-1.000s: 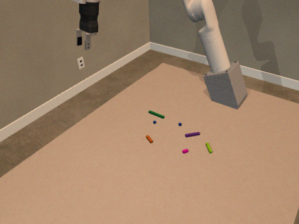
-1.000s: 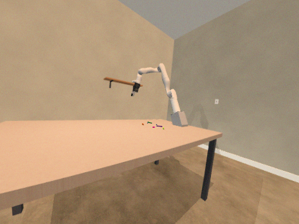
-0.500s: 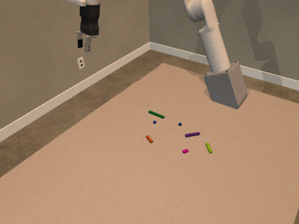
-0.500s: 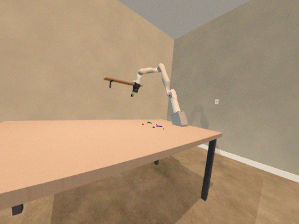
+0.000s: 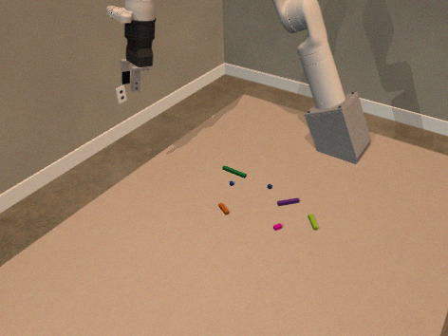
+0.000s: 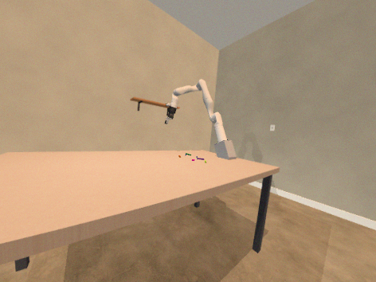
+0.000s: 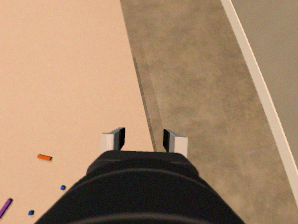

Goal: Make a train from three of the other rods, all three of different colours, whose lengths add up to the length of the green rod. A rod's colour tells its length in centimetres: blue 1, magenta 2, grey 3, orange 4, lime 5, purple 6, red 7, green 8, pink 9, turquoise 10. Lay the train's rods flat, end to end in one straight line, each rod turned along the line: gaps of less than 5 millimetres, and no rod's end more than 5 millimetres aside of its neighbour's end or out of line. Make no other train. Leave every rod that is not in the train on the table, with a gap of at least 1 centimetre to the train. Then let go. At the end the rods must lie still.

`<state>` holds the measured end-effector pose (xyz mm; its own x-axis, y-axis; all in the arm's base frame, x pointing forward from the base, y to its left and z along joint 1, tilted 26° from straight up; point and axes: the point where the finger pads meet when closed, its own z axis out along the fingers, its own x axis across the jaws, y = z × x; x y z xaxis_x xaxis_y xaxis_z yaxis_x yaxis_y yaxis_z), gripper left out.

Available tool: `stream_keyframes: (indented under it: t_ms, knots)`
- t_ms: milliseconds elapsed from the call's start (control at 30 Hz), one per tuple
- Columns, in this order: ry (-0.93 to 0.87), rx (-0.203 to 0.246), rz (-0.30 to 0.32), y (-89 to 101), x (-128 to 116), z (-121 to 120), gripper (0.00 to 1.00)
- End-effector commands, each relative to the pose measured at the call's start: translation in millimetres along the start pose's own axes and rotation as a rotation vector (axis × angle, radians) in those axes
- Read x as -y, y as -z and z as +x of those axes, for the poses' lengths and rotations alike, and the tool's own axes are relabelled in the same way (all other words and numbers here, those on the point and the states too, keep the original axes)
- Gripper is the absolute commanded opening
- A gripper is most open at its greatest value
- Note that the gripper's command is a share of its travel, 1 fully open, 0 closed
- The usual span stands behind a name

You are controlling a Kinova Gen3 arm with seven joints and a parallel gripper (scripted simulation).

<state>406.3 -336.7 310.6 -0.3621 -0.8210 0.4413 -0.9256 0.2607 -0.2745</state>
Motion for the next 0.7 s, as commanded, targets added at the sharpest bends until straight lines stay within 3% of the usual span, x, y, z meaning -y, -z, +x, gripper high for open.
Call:
stream_keyframes:
  t_ms: [0,667]
  knots:
    - [-0.010,0.002,-0.009,-8.3,-1.7,-12.4,1.00]
    - [-0.295,0.013,-0.038,-70.2,-26.3,-96.9,1.00]
